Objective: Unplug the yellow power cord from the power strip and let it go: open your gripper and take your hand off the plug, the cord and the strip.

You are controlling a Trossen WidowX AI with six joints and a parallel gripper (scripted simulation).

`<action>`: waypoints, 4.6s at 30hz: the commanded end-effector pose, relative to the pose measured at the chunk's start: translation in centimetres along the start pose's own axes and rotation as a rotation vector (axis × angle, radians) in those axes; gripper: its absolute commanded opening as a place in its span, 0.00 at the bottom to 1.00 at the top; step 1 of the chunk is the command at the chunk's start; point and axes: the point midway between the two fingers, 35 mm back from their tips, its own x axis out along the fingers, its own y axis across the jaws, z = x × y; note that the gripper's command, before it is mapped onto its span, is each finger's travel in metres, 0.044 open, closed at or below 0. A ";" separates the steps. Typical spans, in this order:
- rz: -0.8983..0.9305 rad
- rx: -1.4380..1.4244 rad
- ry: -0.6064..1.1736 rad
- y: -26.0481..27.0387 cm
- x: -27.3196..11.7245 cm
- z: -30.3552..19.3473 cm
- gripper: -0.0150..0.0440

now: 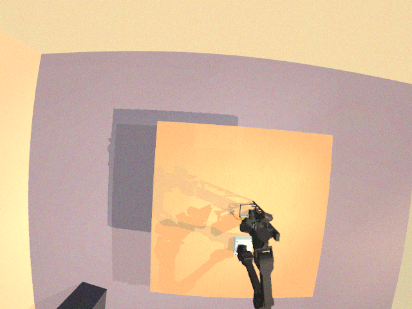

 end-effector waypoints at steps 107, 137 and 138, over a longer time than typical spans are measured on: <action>0.656 -0.438 0.075 15.3 1.7 0.1 0.25; 0.657 -0.440 0.075 15.8 1.5 0.5 1.00; 0.658 -0.439 0.075 15.9 1.4 1.0 1.00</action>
